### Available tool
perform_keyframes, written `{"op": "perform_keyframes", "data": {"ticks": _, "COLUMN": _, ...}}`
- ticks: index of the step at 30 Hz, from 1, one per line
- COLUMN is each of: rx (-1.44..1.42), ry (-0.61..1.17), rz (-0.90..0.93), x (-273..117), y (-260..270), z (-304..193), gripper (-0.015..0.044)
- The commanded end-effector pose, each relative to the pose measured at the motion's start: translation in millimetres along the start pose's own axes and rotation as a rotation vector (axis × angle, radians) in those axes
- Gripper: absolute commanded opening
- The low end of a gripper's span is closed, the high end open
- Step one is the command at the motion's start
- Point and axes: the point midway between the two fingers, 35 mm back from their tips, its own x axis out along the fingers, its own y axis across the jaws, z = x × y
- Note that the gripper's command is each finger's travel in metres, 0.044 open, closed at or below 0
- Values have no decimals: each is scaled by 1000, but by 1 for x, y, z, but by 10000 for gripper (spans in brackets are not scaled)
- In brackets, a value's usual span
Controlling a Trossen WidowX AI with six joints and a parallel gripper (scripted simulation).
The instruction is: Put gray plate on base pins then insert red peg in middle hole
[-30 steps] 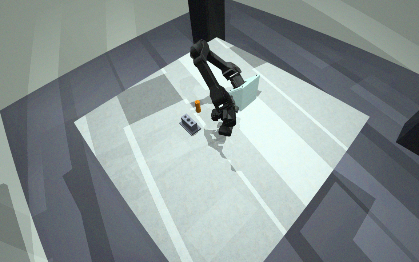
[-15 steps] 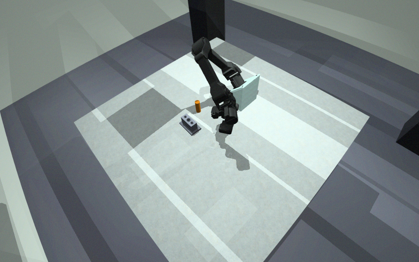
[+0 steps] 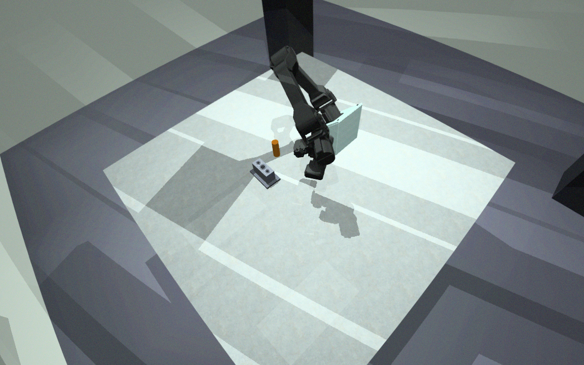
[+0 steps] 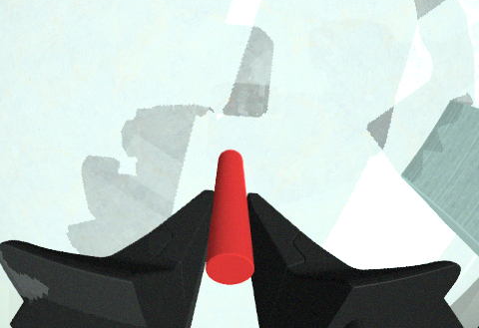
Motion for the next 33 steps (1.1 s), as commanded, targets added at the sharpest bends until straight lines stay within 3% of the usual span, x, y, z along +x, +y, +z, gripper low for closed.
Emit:
{"op": "perform_keyframes", "data": {"ticks": 1, "rx": 9, "ry": 7, "rz": 7, "x": -17, "y": 2, "z": 0, "gripper": 0}}
{"op": "perform_keyframes", "data": {"ticks": 2, "rx": 0, "ry": 0, "rz": 0, "x": -3, "y": 0, "z": 0, "gripper": 0}}
{"op": "perform_keyframes", "data": {"ticks": 33, "rx": 7, "ry": 41, "rz": 12, "x": -8, "y": 18, "z": 63, "gripper": 0}}
